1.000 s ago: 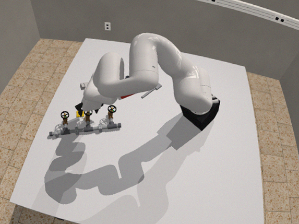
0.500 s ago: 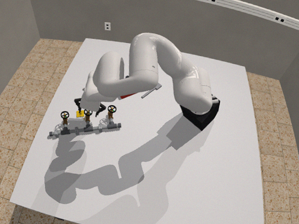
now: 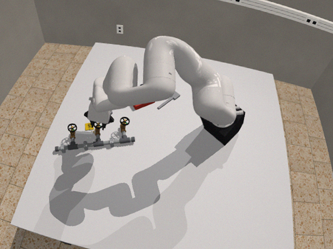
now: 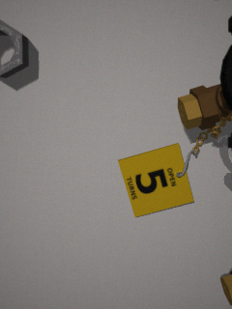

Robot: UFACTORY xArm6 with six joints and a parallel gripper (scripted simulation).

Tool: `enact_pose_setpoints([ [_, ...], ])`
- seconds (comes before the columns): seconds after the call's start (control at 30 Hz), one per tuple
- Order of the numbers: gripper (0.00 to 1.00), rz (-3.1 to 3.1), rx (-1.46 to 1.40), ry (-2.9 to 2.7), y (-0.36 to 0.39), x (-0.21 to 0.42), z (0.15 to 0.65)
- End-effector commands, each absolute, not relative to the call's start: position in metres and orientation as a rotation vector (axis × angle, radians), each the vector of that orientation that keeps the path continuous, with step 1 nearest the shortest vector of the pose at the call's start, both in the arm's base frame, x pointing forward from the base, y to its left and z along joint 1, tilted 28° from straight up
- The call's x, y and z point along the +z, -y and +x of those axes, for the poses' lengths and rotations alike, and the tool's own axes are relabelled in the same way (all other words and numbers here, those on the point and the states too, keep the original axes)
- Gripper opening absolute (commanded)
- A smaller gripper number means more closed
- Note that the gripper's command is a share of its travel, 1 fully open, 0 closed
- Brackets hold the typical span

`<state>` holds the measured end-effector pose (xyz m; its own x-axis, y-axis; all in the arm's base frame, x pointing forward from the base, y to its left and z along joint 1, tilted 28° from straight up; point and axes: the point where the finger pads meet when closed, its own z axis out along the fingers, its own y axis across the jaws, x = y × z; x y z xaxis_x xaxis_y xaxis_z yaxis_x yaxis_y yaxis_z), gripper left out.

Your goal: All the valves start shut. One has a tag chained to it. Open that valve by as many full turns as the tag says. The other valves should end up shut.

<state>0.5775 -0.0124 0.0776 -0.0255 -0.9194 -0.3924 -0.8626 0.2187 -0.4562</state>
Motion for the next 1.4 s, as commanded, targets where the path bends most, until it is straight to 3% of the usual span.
enact_pose_setpoints([
  [0.0, 0.0, -1.642, -0.123, -1.882, 0.013, 0.0794, 0.5787],
  [0.97, 0.0, -1.686, -0.142, -1.845, 0.013, 0.0794, 0.5787],
  [1.37, 0.0, -1.981, -0.279, -1.551, 0.013, 0.0794, 0.5787],
])
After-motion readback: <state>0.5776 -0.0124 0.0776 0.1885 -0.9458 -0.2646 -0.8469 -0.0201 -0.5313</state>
